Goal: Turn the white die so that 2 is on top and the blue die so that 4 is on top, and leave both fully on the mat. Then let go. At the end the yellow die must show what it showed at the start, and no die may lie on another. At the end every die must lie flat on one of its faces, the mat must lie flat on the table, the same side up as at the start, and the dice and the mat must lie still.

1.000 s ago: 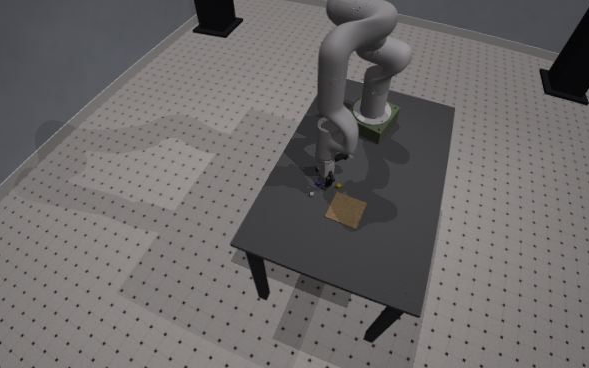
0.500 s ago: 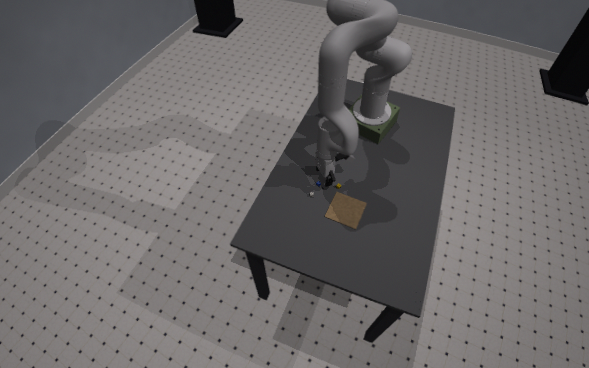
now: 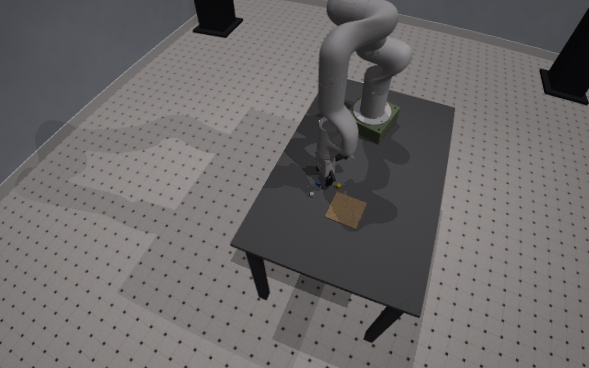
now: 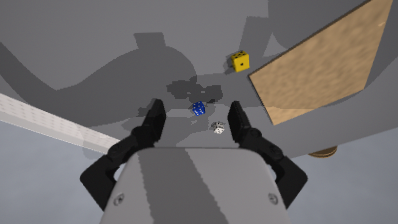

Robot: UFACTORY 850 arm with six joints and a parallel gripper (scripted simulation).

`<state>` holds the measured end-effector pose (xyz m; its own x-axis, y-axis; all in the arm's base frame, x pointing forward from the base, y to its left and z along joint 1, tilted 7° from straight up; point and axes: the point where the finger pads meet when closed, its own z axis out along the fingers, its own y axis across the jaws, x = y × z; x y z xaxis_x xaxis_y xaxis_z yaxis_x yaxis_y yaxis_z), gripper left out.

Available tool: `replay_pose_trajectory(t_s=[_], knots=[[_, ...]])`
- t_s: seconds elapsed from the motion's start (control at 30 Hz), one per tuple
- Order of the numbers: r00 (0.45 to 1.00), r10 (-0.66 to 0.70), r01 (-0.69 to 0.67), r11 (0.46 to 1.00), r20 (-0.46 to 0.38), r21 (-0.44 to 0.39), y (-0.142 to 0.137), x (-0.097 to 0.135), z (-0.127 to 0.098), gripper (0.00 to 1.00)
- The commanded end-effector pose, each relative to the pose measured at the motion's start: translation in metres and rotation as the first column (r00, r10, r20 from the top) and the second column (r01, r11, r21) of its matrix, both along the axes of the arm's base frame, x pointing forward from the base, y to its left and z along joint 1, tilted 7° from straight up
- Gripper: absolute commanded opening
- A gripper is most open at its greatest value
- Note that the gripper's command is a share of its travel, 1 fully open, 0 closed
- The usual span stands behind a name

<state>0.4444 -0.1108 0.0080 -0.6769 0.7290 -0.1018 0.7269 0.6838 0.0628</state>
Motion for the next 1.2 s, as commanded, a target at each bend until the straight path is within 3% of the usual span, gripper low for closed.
replay_pose_trajectory(t_s=[0.0,0.6,1.0,1.17], knots=[[1.0,0.0,0.0,1.0,0.001,-0.003,0.0,0.001,0.0,1.0],[1.0,0.0,0.0,1.0,0.001,-0.003,0.004,0.0,0.0,1.0],[1.0,0.0,0.0,1.0,0.001,-0.003,0.074,-0.015,-0.004,1.0],[1.0,0.0,0.0,1.0,0.001,-0.003,0.084,-0.017,-0.004,1.0]])
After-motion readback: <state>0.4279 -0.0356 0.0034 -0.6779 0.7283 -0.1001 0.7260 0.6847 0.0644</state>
